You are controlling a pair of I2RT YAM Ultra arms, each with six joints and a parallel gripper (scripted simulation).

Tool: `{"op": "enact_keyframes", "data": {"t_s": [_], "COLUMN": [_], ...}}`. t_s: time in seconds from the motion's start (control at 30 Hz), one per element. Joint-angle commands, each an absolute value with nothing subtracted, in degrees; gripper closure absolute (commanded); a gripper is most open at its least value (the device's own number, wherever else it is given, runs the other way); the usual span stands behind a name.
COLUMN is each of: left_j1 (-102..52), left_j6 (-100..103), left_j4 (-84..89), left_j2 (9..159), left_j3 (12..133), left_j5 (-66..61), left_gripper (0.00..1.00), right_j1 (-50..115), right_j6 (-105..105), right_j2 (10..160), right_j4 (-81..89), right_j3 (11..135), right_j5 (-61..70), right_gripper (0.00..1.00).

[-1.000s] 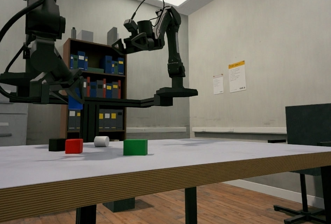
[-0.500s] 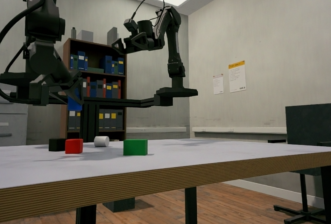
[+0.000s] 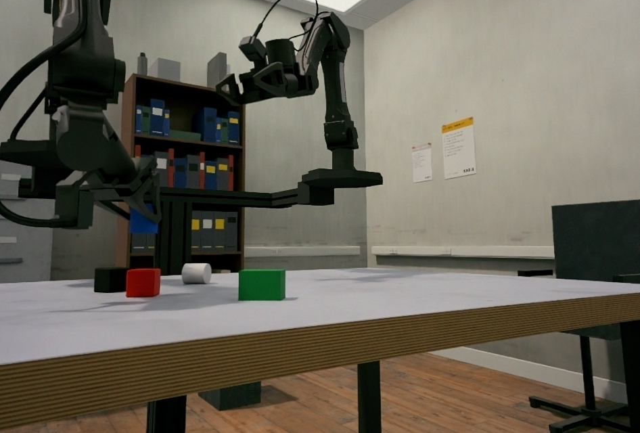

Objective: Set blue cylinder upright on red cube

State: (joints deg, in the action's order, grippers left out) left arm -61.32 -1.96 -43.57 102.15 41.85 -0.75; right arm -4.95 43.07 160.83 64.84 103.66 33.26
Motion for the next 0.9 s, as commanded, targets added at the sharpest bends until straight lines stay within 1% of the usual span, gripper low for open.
{"op": "enact_keyframes", "data": {"t_s": [0.0, 0.87], "left_j1": [-61.7, -61.7], "left_j6": [-1.7, -1.7], "left_j4": [-45.2, -45.2], "left_j2": [101.8, 101.8], "left_j3": [41.2, 41.2], "left_j5": [-0.3, -0.3], "left_gripper": [0.00, 0.00], "right_j1": [-4.7, -4.4], "right_j6": [43.5, 43.6], "right_j2": [161.6, 167.2], "right_j4": [63.2, 61.0], "right_j3": [105.5, 109.0], "right_j5": [33.7, 33.9], "right_gripper": [0.66, 0.66]}}
